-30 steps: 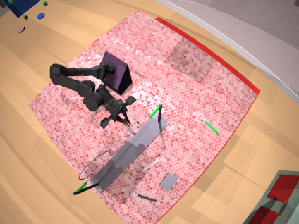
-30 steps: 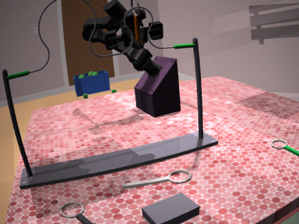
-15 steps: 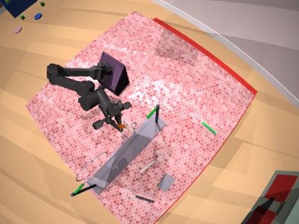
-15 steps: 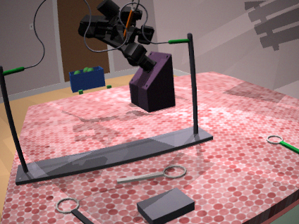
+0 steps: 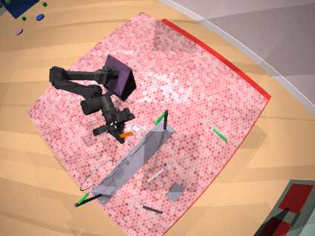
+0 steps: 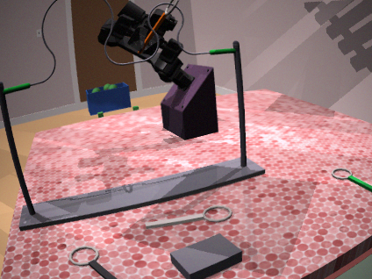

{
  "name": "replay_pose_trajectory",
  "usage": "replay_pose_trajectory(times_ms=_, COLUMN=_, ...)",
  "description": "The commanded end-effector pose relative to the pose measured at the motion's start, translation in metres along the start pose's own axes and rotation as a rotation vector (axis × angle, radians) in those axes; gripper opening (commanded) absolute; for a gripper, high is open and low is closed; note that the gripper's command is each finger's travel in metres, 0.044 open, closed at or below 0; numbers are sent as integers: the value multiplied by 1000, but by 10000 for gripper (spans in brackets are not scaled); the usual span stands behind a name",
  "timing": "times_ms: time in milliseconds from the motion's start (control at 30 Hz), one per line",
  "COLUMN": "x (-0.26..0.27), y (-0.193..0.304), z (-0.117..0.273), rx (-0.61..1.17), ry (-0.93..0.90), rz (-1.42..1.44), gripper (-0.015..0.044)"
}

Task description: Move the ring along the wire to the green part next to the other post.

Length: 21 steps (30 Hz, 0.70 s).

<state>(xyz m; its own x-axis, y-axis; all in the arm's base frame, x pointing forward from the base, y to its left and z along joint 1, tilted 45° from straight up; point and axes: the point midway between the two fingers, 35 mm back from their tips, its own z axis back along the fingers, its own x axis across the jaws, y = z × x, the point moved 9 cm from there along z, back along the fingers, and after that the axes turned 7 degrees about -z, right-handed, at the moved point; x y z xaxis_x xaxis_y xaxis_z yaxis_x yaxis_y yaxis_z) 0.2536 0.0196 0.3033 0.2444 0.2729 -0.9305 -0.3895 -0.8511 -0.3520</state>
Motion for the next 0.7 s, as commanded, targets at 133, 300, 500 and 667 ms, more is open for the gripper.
replay_pose_trajectory(times_ms=133, x=-1, y=2, z=-1, rx=-25, ry=57, rz=126, gripper=-150)
replay_pose_trajectory(times_ms=300, x=-3, y=2, z=-2, rx=-38, ry=91, rz=189, gripper=-150)
replay_pose_trajectory(times_ms=500, x=-5, y=2, z=-2, rx=-53, ry=130, rz=261, gripper=-150)
replay_pose_trajectory(times_ms=667, x=-8, y=2, z=-3, rx=-66, ry=164, rz=325, gripper=-150)
